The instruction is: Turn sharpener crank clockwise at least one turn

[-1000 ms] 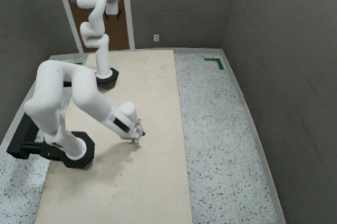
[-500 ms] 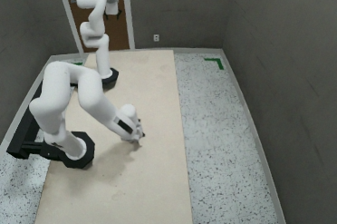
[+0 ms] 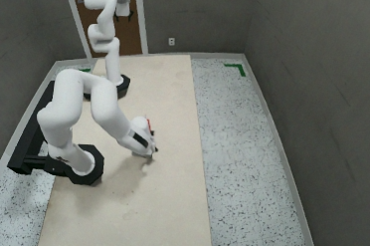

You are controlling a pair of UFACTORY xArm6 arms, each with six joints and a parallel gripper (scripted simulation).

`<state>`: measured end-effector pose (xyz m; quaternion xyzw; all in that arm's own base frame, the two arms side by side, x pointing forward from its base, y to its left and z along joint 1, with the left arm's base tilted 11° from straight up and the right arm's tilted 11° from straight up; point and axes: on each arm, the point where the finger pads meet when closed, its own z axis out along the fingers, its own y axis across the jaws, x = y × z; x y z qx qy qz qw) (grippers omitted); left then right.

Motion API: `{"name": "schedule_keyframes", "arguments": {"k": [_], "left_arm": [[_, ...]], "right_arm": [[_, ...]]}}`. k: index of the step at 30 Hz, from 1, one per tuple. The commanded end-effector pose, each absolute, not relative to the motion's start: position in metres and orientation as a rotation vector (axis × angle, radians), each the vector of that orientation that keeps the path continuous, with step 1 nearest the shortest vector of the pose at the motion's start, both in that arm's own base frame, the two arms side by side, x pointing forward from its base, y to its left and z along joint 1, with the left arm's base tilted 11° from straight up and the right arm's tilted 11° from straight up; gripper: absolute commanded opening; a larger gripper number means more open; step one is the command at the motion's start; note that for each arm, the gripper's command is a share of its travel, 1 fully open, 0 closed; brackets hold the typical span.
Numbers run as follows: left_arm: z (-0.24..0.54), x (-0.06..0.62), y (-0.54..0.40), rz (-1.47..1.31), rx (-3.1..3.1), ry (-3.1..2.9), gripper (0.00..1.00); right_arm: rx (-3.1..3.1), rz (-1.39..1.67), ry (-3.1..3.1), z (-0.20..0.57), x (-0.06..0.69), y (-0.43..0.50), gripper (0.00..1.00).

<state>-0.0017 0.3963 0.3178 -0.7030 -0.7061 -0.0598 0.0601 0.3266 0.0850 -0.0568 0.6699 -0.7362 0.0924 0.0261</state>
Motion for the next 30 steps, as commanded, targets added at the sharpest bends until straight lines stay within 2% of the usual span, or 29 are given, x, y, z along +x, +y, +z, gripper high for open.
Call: {"name": "schedule_keyframes", "arguments": {"k": [1,30], "left_arm": [[0.319,-0.002,0.397,-0.185,-2.126,-2.135,1.0],[0.319,-0.002,0.397,-0.185,-2.126,-2.135,1.0]], "right_arm": [[2.073,0.293,-2.277,-0.064,0.323,0.085,0.0],[2.073,0.292,-2.277,-0.082,0.295,0.084,0.0]]}}
